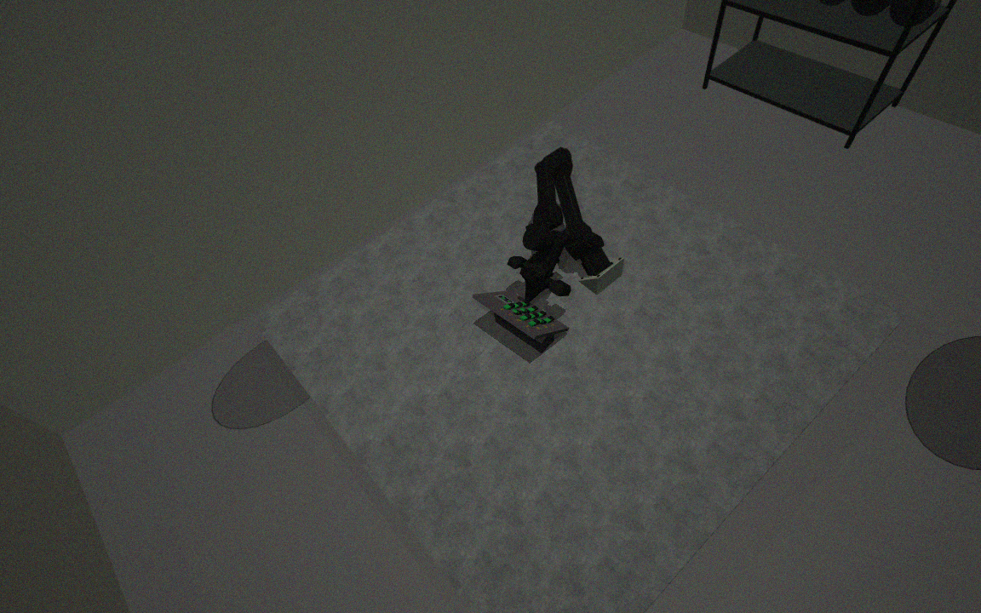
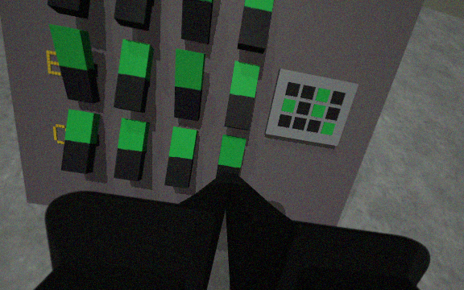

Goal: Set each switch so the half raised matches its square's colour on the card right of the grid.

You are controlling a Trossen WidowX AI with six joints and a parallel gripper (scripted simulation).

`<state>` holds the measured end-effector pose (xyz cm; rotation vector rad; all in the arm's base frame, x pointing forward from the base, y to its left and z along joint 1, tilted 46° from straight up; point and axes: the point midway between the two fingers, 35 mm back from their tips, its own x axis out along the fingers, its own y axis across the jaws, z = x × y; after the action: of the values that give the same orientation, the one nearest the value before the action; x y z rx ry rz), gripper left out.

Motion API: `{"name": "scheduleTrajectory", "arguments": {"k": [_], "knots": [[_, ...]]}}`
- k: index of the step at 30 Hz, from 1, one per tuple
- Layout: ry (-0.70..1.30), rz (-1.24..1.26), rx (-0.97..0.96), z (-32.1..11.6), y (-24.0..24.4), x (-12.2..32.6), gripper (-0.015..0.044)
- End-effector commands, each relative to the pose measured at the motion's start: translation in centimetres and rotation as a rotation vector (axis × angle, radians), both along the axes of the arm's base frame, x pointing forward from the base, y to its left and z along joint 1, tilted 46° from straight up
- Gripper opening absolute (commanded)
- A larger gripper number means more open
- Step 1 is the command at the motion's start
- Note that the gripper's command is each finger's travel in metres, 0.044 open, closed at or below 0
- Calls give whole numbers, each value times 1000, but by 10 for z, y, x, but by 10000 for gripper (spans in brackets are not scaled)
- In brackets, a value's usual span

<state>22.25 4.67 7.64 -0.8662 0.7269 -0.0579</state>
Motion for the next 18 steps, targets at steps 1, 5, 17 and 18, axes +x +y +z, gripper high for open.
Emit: {"name": "scheduleTrajectory", "arguments": {"k": [1, 5, 17, 18], "knots": [[5, 4, -3, -1, 0, 0, 0], [5, 4, -3, -2, 0, 1, 0], [27, -14, -10, 35, 24, -48, 0], [27, -14, -10, 35, 24, -48, 0]]}}
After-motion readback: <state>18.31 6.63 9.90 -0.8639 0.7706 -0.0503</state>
